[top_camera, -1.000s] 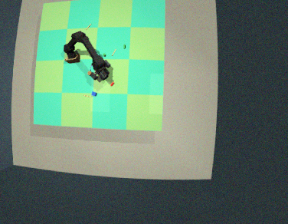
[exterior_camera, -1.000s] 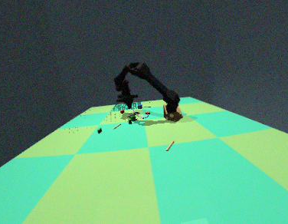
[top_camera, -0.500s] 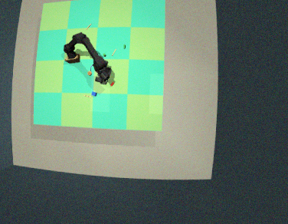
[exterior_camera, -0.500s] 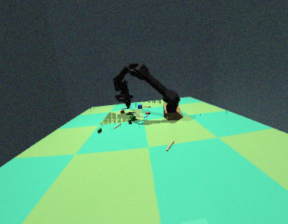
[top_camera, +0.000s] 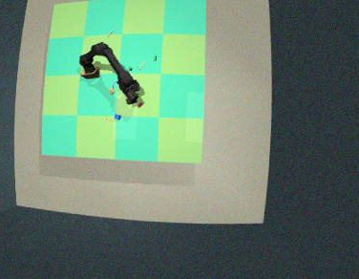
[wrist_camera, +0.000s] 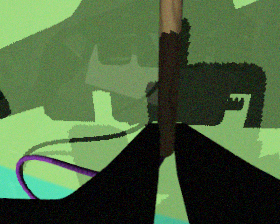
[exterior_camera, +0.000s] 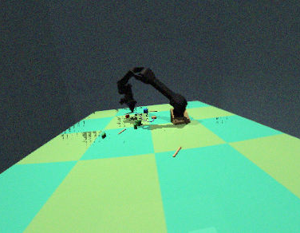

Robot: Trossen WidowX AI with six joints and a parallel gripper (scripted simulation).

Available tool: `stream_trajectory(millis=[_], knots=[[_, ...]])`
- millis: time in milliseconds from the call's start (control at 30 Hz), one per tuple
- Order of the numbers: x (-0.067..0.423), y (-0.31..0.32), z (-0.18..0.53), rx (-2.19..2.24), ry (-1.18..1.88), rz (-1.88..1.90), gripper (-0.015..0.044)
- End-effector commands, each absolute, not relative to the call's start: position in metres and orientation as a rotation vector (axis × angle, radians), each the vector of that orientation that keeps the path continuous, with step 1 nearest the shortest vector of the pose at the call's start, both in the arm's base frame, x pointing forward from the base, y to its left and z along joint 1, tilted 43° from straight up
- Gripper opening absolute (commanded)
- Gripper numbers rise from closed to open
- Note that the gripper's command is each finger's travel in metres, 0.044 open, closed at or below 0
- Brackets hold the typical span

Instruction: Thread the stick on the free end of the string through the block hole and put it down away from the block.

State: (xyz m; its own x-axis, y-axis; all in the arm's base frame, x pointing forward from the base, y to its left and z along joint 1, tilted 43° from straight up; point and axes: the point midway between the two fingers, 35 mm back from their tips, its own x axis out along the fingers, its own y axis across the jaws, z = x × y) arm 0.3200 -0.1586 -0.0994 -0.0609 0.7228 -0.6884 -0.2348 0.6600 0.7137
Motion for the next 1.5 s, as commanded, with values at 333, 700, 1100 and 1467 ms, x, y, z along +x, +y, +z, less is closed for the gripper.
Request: stream_trajectory(millis=[333,700,1100,1467], knots=[[0.332,-0.166,-0.107,0.041,1.164,1.113,0.0],[0.34,-0.172,-0.111,-0.28,0.926,1.309,0.0],[0.349,-0.177,-0.117,-0.632,0.639,1.486,0.0],[0.357,-0.182,-0.121,-0.953,0.351,1.612,0.0]])
